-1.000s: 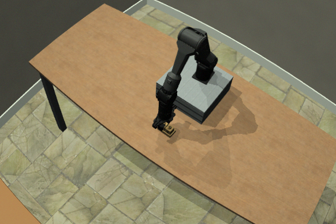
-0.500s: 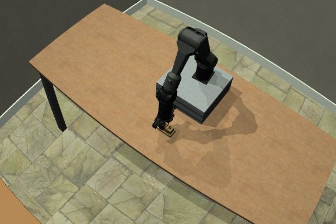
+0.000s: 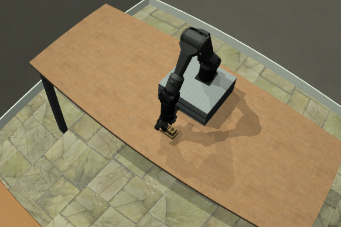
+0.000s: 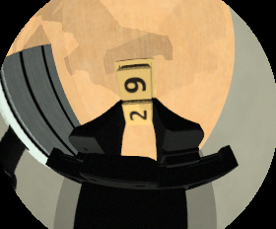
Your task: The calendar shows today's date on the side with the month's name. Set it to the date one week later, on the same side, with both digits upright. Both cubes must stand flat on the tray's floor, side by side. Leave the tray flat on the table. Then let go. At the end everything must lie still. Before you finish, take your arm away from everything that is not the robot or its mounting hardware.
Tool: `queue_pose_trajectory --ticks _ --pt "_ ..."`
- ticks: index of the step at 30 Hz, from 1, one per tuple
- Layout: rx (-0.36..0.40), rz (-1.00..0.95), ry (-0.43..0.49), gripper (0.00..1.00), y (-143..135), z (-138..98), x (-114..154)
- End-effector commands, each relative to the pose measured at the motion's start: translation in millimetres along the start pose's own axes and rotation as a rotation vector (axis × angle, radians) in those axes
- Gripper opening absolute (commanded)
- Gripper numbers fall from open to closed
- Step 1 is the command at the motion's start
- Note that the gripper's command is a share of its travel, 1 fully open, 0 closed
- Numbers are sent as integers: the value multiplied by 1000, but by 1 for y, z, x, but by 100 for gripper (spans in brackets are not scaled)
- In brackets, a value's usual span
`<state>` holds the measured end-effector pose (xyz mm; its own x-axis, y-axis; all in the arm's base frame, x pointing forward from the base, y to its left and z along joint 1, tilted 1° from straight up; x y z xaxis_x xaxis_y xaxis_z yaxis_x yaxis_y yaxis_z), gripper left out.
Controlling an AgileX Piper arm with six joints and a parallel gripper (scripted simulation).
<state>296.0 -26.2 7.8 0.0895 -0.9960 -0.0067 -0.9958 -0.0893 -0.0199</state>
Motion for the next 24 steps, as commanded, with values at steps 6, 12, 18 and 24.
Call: queue_pose_trajectory --ticks 6,12,18,24 --pt "-3 -1 -1 36 1 1 -1" --pt "0 -1 -1 36 0 -2 0" --pt "3 -1 1 36 -1 -30 0" --pt "3 0 1 36 0 -74 0"
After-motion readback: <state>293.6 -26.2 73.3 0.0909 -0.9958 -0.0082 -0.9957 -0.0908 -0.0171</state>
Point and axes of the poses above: the point where the finger pads meet when closed, its own z axis out along the fingers, its own y axis across the jaws, x = y × z, the point moved 8 cm from there along -z, back along the fingers, and after that the axes turned 11 degrees about -z, right-handed, at the moved point
